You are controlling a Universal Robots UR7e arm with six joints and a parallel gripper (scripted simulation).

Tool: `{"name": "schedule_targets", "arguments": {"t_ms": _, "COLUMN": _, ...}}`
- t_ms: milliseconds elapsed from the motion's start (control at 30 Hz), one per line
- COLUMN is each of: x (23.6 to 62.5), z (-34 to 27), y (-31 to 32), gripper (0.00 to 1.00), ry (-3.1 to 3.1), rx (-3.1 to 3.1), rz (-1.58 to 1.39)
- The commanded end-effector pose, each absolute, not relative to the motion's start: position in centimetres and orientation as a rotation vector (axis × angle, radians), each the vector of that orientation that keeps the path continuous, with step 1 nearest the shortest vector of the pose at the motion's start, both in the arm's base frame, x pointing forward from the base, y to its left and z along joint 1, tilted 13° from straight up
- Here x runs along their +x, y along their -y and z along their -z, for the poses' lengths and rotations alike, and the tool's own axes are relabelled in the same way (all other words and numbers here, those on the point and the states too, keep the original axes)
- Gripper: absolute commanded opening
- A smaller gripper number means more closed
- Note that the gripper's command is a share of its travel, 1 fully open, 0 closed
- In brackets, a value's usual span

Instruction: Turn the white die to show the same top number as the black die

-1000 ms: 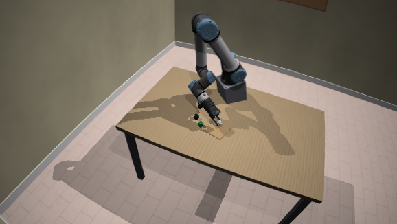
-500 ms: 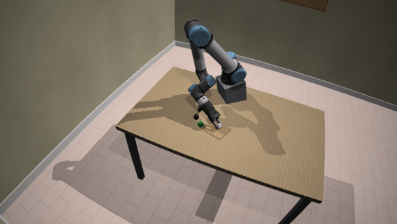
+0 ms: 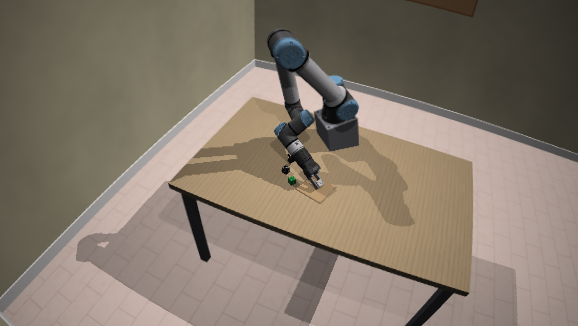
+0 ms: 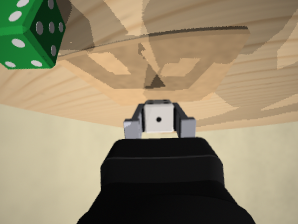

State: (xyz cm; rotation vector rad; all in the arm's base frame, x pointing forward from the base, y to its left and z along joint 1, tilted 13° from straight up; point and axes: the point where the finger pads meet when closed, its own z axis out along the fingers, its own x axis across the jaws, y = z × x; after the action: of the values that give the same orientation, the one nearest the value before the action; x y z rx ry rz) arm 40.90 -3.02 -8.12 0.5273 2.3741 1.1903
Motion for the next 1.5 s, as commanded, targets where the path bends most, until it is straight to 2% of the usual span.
{"name": "schedule_targets", "arguments": {"t_ms": 0, "x": 40.92, "z": 8.10, "y": 3.03, "gripper": 0.57, "ry": -2.374, "rx": 0.527, "rz": -1.190}}
{"name": "schedule_targets", "arguments": {"t_ms": 1467, "x": 41.05, "z": 9.10, "y": 3.22, "gripper": 0.57, "ry": -2.374, "rx": 0.527, "rz": -1.190}}
